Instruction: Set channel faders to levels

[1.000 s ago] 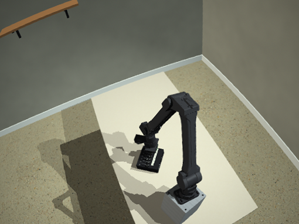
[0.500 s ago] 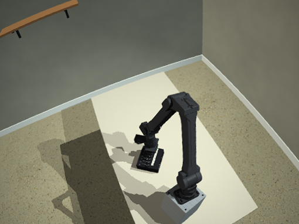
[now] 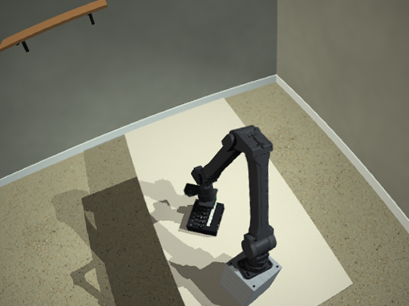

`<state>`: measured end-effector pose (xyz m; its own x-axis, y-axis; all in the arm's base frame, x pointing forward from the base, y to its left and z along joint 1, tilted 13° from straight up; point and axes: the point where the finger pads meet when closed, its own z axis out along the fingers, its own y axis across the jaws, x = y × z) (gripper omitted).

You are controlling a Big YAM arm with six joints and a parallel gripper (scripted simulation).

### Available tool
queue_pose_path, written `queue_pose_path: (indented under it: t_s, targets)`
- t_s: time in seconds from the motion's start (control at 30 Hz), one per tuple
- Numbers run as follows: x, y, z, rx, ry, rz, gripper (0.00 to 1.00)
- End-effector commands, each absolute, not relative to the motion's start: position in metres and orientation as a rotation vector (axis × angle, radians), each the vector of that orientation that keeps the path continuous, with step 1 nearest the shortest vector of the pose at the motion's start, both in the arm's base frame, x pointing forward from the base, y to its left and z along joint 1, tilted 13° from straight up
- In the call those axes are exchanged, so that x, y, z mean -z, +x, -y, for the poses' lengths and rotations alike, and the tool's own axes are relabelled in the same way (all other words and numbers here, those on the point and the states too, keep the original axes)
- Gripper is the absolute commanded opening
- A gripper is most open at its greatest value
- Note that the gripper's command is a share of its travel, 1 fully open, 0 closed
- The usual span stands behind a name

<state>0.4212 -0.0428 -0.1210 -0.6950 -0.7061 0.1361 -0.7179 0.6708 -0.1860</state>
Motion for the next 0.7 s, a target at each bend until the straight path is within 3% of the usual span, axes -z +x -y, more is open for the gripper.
queue_pose_path:
  t_s: [0.0, 0.67]
  targets:
    - [0.106, 0.434, 0.044, -0.381, 1.229, 2.860, 0.00]
    - [0.070, 0.425, 0.027, -0.365, 1.222, 2.846, 0.00]
